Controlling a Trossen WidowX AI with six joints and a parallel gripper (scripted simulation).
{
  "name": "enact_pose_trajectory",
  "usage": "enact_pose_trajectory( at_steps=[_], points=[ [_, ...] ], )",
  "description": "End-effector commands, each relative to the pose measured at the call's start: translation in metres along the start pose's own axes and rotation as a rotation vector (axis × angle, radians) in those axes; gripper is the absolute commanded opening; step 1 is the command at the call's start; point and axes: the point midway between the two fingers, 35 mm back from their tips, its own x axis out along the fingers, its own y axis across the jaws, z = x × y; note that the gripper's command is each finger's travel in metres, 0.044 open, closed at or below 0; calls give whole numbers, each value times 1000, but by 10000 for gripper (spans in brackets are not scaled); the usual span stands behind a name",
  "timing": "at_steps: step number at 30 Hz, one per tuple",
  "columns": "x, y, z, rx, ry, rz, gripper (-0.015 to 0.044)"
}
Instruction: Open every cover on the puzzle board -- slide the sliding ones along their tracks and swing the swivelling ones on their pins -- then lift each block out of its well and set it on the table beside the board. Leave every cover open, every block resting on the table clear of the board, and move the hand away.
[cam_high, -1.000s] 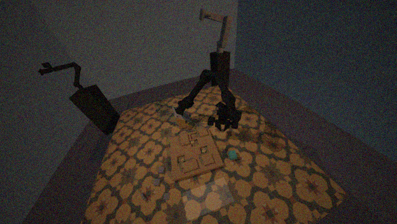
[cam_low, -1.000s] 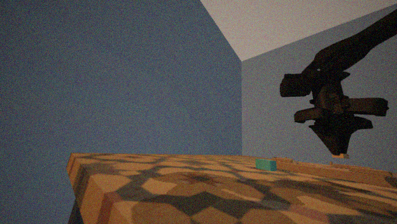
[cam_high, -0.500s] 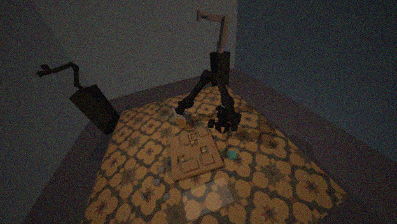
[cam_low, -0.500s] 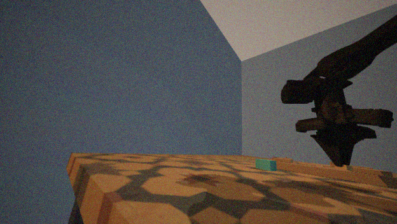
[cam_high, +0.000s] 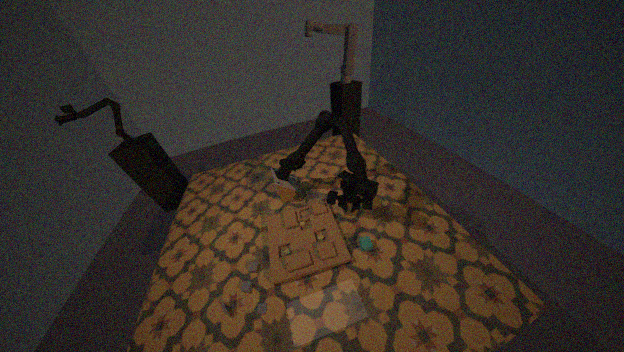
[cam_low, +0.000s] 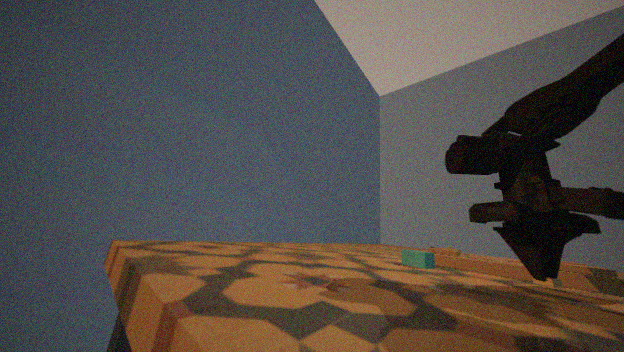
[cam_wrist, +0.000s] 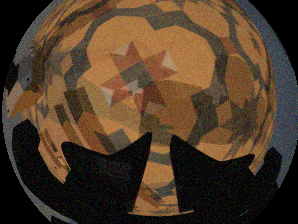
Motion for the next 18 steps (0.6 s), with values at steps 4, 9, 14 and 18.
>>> enact_pose_trajectory(
  at_steps=[4,9,14,18],
  points=[
    [8,4,1,9,-2,7,80],
    [6,1,1,1,-2,1,159],
    [6,1,1,1,-2,1,290],
    [6,1,1,1,-2,1,395]
  ],
)
